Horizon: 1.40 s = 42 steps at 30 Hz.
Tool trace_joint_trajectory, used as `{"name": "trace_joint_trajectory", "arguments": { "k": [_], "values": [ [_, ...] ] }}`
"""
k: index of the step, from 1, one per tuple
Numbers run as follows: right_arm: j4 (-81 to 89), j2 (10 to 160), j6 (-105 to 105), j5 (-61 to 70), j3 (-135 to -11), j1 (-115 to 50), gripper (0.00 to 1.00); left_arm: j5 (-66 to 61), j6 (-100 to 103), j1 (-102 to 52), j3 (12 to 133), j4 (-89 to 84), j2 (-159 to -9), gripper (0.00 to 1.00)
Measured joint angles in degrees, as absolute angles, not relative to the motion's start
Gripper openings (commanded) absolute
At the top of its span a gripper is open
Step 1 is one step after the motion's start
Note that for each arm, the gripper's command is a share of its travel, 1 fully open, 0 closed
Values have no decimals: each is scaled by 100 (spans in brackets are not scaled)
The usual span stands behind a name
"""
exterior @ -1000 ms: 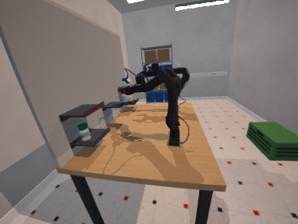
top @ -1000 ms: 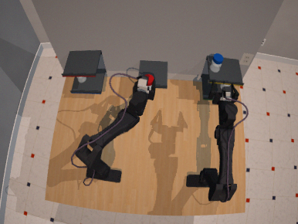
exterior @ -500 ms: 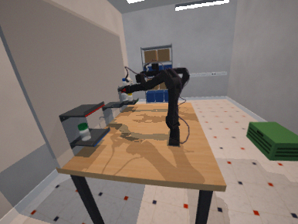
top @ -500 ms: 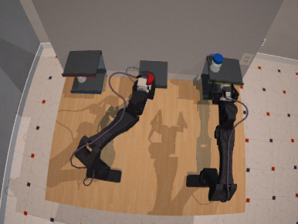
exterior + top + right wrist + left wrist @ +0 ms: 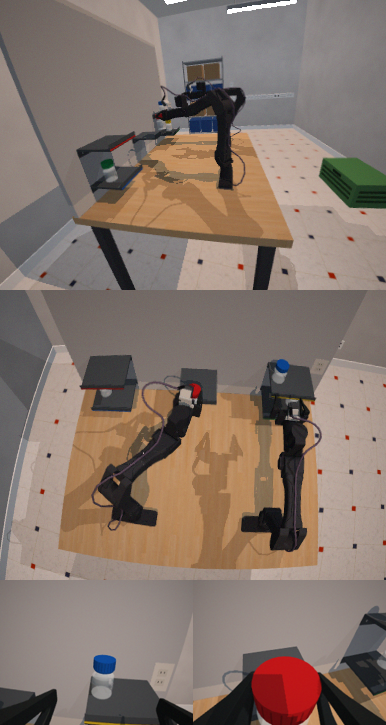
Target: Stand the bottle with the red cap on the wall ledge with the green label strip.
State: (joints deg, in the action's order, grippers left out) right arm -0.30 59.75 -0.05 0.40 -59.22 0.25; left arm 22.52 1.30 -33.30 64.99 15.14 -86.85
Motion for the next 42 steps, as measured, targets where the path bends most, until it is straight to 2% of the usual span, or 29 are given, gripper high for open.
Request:
{"name": "trace_joint_trajectory", "arguments": {
  "k": [23, 42],
  "values": [
    [-30, 5975, -5, 40, -5922, 25, 100, 1927, 117, -2936, 7808, 1935, -10092, 50],
    [-30, 5975, -5, 40, -5922, 25, 100, 1887, 117, -2919, 7889, 1966, -10171, 50]
  ]
}}
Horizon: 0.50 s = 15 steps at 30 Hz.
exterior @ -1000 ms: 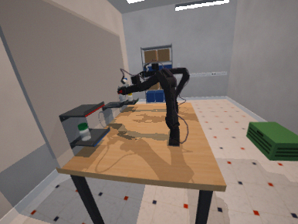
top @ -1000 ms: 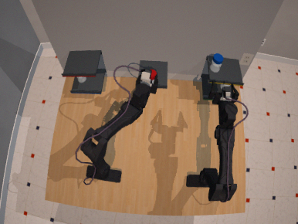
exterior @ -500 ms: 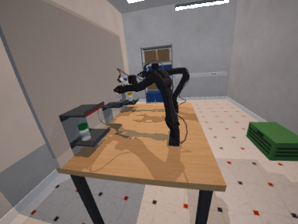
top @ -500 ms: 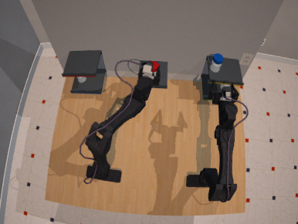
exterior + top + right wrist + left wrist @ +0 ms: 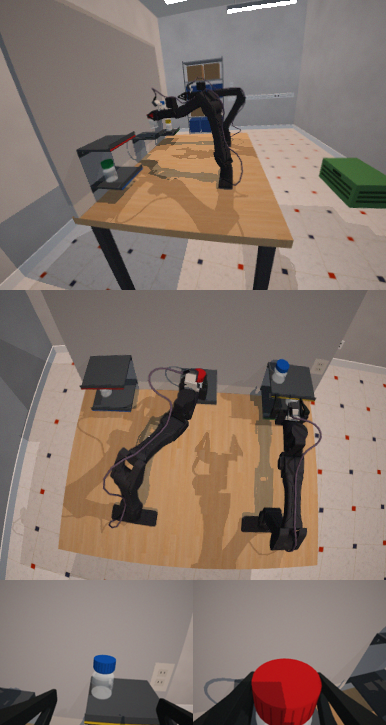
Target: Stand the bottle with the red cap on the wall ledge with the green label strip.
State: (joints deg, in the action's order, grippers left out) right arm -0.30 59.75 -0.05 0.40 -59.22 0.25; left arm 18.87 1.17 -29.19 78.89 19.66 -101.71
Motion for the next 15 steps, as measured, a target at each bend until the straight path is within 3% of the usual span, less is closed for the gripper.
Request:
{"name": "trace_joint_trajectory", "arguments": {
  "k": [15],
  "values": [
    [-30, 5975, -5, 40, -5922, 25, 100, 1890, 117, -2888, 7946, 2034, -10171, 50]
  ]
}}
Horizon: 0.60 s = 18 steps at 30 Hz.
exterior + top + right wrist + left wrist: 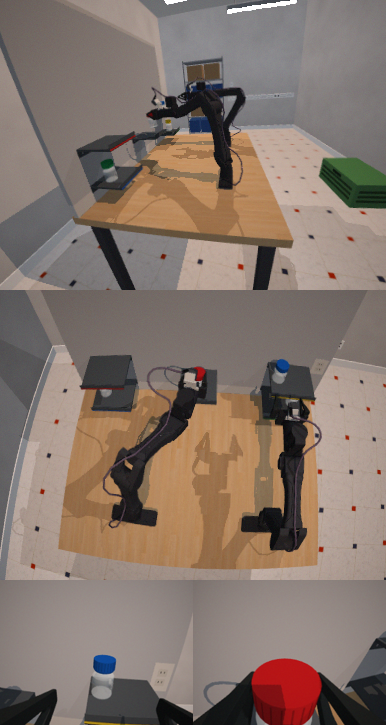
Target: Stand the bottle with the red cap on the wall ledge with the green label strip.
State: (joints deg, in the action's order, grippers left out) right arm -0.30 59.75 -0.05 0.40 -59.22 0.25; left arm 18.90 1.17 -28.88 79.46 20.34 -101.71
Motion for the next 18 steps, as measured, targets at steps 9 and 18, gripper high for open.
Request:
{"name": "trace_joint_trajectory", "arguments": {
  "k": [9, 18],
  "values": [
    [-30, 5975, -5, 40, -5922, 25, 100, 1890, 117, -2888, 7817, 2600, -10235, 50],
    [-30, 5975, -5, 40, -5922, 25, 100, 1890, 117, -2888, 7644, 2628, -10331, 50]
  ]
}}
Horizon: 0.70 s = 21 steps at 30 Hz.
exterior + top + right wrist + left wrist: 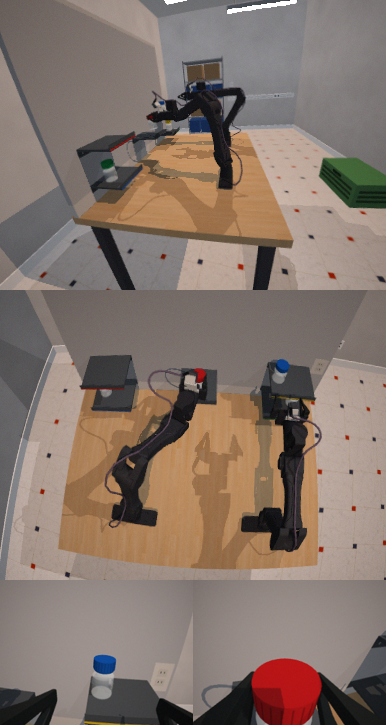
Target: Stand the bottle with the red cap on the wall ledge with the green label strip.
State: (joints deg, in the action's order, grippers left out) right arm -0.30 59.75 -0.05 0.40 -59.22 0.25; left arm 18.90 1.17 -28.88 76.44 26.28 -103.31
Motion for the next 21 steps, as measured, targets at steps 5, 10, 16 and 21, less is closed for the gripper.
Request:
{"name": "trace_joint_trajectory", "arguments": {
  "k": [5, 10, 16, 21],
  "values": [
    [-30, 5975, -5, 40, -5922, 25, 100, 1890, 117, -2888, 7614, 2655, -10331, 50],
    [-30, 5975, -5, 40, -5922, 25, 100, 1890, 117, -2888, 7614, 2692, -10331, 50],
    [-30, 5975, -5, 40, -5922, 25, 100, 1890, 117, -2888, 7614, 2700, -10331, 50],
    [-30, 5975, -5, 40, -5922, 25, 100, 1885, 117, -2888, 7542, 2368, -10381, 50]
  ]
}}
